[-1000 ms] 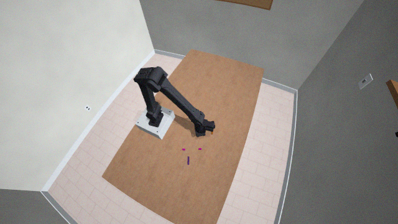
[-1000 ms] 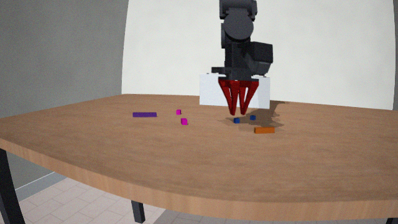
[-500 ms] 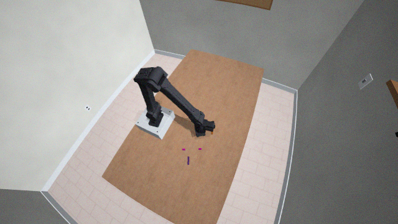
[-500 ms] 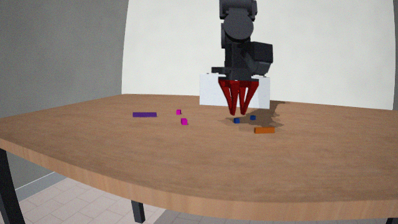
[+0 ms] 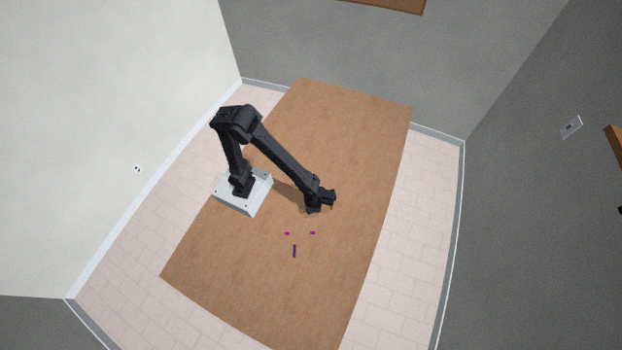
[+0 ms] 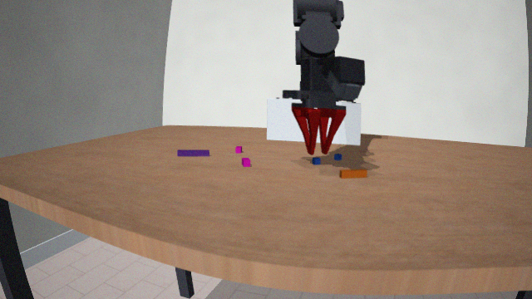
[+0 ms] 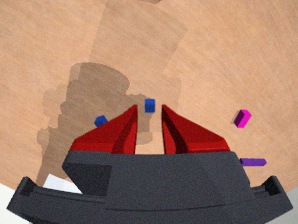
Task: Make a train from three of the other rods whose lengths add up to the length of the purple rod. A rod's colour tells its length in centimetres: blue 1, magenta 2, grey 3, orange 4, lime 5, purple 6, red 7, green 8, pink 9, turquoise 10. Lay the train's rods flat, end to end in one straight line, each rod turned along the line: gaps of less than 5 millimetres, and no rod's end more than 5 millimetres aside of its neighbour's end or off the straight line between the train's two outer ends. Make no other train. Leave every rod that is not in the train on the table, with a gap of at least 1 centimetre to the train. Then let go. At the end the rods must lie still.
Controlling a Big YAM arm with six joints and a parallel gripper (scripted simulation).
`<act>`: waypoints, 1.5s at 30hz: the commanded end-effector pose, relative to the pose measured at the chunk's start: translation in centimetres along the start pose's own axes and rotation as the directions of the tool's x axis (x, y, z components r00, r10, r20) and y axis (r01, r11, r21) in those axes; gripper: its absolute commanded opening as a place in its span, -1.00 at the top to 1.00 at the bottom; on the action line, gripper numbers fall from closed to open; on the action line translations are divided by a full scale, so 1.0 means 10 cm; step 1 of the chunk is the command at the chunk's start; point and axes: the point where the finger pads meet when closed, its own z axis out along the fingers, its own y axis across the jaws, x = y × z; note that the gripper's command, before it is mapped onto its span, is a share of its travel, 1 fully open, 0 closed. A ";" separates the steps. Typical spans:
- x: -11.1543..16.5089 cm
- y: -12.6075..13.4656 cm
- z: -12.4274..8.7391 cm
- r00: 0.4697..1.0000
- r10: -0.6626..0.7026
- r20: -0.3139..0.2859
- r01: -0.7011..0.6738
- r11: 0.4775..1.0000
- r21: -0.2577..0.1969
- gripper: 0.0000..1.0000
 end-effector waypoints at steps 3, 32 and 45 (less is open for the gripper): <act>-0.12 -0.11 -0.02 0.999 -0.003 0.033 0.002 1.000 0.018 0.53; -0.07 -0.08 0.10 0.999 -0.003 0.032 0.003 1.000 0.018 0.53; -0.07 -0.08 0.10 0.999 -0.003 0.032 0.003 1.000 0.018 0.53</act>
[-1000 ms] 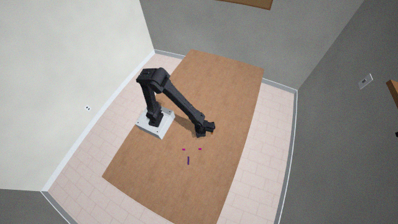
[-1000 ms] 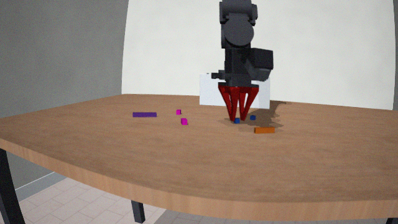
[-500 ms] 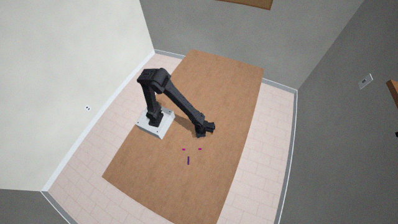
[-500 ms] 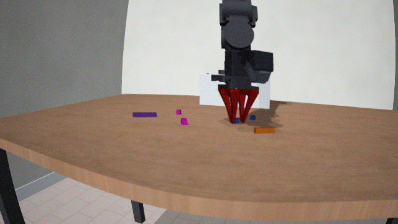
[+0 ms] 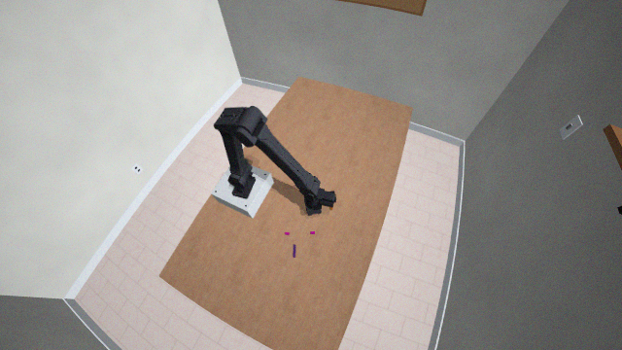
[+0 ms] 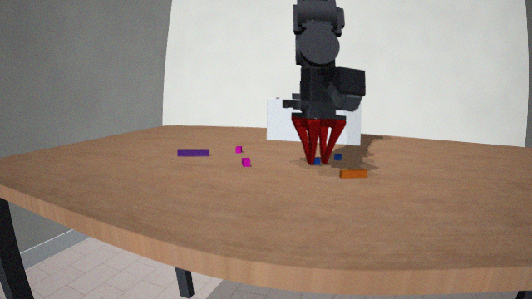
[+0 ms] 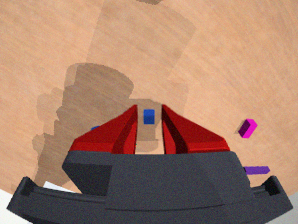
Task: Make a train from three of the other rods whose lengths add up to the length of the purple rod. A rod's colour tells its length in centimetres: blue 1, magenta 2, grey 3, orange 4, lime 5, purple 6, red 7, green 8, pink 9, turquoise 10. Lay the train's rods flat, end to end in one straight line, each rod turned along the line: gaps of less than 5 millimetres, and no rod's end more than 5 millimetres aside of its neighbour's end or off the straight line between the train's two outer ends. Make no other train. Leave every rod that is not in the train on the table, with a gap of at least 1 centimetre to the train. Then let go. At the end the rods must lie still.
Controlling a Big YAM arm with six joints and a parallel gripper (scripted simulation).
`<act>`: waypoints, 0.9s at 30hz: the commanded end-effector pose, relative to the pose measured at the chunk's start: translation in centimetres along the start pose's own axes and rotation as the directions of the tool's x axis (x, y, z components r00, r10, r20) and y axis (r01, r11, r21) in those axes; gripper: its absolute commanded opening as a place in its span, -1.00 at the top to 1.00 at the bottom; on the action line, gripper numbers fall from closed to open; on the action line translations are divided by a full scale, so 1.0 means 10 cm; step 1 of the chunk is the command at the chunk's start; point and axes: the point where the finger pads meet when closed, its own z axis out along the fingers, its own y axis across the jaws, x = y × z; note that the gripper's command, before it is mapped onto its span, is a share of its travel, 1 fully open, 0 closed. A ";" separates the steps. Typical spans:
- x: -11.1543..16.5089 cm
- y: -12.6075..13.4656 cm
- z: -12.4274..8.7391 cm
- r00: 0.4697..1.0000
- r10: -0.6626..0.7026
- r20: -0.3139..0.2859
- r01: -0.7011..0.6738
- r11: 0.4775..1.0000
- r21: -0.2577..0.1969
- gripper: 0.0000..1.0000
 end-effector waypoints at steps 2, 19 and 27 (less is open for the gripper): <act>-0.05 -0.08 -0.05 1.000 -0.003 0.029 0.003 1.000 0.016 0.53; -0.05 -0.08 -0.05 1.000 -0.003 0.029 0.003 1.000 0.016 0.91; -0.05 -0.08 -0.05 1.000 -0.003 0.029 0.003 1.000 0.016 0.91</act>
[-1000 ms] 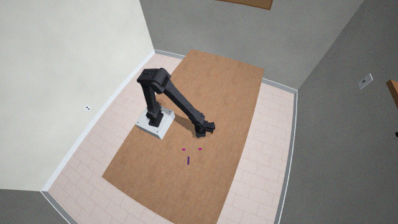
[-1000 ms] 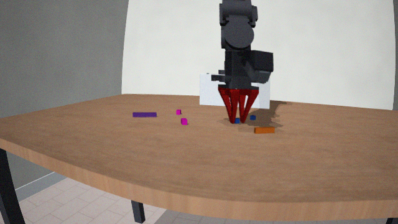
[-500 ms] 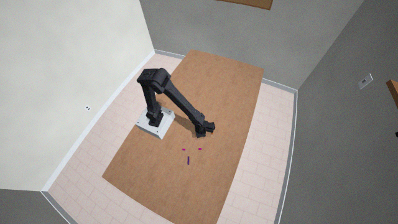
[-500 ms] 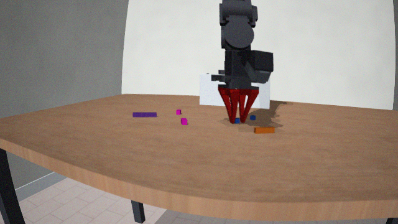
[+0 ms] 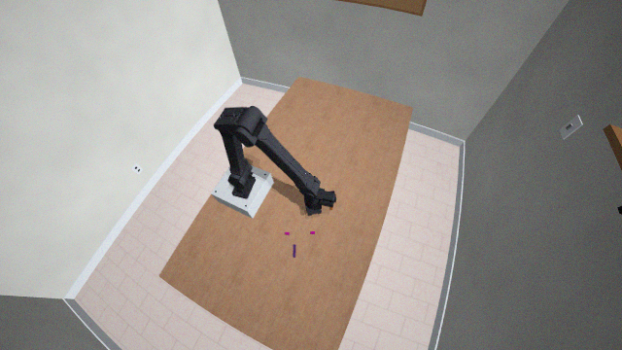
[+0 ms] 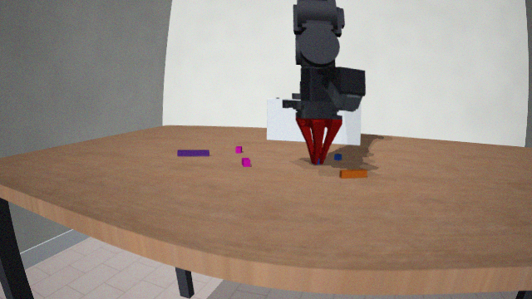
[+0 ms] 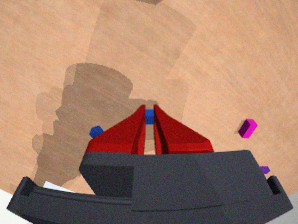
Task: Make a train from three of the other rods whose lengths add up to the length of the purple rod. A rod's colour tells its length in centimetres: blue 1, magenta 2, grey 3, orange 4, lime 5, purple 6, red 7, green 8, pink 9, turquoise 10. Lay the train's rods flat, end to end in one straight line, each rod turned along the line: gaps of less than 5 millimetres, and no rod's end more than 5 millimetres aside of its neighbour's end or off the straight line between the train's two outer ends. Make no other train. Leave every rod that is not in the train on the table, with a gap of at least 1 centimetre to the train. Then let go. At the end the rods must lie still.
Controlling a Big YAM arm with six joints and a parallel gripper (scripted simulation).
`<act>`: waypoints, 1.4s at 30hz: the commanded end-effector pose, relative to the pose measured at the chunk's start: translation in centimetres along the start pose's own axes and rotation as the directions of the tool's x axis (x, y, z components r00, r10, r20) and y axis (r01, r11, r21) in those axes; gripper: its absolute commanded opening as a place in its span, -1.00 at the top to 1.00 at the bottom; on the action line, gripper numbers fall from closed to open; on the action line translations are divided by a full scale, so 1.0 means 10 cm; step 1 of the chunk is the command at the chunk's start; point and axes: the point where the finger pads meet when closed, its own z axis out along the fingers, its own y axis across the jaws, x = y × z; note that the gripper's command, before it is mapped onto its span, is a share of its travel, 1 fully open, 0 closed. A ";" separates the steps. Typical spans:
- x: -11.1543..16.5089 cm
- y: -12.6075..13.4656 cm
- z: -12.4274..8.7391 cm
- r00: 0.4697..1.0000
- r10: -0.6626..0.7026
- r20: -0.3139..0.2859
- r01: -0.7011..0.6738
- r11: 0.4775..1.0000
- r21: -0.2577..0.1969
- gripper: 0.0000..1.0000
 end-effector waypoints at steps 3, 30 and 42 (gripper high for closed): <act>-0.05 -0.07 -0.05 1.000 -0.003 0.029 0.003 1.000 0.016 0.91; -0.15 -0.12 -0.29 0.999 -0.003 0.042 0.002 1.000 0.023 0.91; -0.21 -0.16 -1.12 0.998 -0.002 0.061 0.000 0.999 0.032 0.91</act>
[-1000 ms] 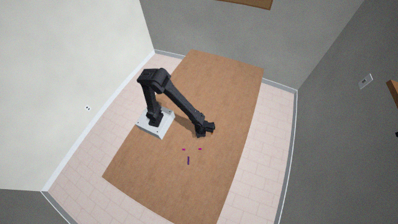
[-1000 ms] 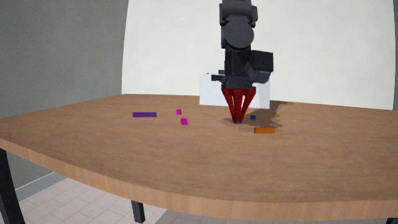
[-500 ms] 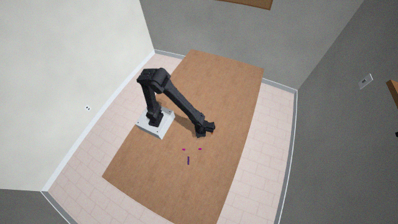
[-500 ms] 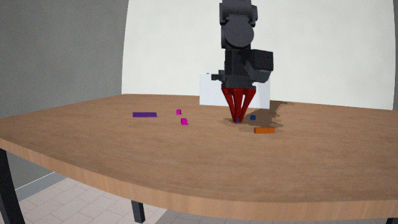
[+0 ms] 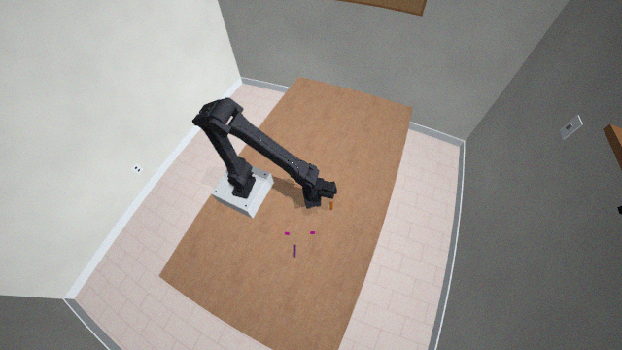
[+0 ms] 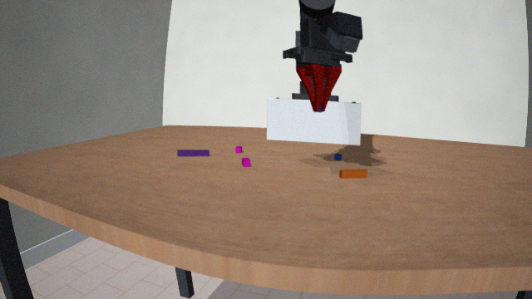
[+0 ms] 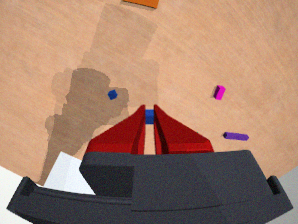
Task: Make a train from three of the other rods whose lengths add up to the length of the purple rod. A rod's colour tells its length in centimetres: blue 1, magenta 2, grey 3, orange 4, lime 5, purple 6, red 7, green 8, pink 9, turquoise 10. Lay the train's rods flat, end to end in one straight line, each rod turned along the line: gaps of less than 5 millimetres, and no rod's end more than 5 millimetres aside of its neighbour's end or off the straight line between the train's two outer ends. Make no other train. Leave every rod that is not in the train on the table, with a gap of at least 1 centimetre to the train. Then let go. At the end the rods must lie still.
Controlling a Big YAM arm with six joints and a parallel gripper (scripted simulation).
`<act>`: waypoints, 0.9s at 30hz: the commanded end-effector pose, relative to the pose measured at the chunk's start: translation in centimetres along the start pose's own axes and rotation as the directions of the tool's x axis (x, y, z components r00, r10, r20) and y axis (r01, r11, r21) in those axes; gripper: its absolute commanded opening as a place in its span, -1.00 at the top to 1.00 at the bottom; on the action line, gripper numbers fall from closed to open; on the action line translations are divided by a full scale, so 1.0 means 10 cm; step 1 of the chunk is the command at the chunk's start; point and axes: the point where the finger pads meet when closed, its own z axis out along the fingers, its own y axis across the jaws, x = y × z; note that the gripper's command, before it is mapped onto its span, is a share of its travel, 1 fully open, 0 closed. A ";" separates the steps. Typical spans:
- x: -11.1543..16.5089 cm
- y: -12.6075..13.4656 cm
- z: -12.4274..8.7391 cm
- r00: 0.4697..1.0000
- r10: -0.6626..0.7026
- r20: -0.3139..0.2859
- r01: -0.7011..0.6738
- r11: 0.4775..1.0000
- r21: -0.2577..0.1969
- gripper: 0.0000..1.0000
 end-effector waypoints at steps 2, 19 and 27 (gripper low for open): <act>-0.19 -0.15 -0.23 1.000 -0.001 0.019 0.001 1.000 0.011 0.91; -0.04 0.25 -0.27 0.986 -0.168 0.014 0.168 0.986 0.007 0.91; -0.01 0.48 -0.26 0.951 -0.308 0.021 0.308 0.951 0.012 0.91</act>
